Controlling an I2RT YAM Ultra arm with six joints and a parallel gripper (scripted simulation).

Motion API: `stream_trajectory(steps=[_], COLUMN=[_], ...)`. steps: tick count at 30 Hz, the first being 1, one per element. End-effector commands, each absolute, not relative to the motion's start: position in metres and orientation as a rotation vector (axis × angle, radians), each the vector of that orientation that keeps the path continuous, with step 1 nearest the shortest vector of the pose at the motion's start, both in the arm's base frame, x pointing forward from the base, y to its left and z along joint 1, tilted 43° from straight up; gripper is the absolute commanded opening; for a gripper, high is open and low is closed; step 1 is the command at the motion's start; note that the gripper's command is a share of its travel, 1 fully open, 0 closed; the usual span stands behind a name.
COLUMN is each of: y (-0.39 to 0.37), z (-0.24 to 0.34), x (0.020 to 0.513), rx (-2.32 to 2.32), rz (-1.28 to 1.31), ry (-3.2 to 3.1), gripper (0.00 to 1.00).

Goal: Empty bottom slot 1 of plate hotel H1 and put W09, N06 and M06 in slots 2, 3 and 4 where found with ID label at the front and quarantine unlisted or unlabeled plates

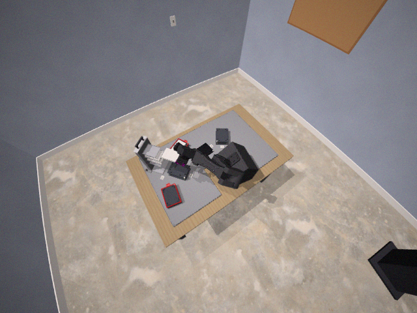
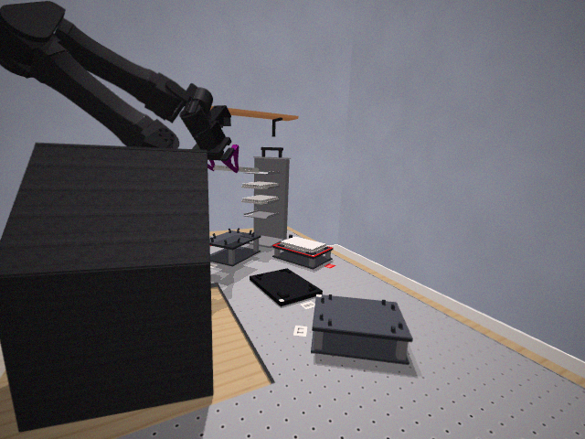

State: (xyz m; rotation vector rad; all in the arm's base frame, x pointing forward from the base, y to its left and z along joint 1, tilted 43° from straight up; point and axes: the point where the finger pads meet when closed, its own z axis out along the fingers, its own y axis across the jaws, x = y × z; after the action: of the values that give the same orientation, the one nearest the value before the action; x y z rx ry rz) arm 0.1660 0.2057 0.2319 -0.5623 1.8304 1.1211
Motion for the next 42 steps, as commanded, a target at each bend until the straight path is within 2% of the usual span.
stream_trajectory(steps=[1, 42], y=[0.210, 0.229], z=[0.259, 0.277], x=[0.173, 0.197], rx=[-0.559, -0.556], rz=[1.118, 1.116], ry=[1.762, 1.761], gripper=[0.85, 0.85])
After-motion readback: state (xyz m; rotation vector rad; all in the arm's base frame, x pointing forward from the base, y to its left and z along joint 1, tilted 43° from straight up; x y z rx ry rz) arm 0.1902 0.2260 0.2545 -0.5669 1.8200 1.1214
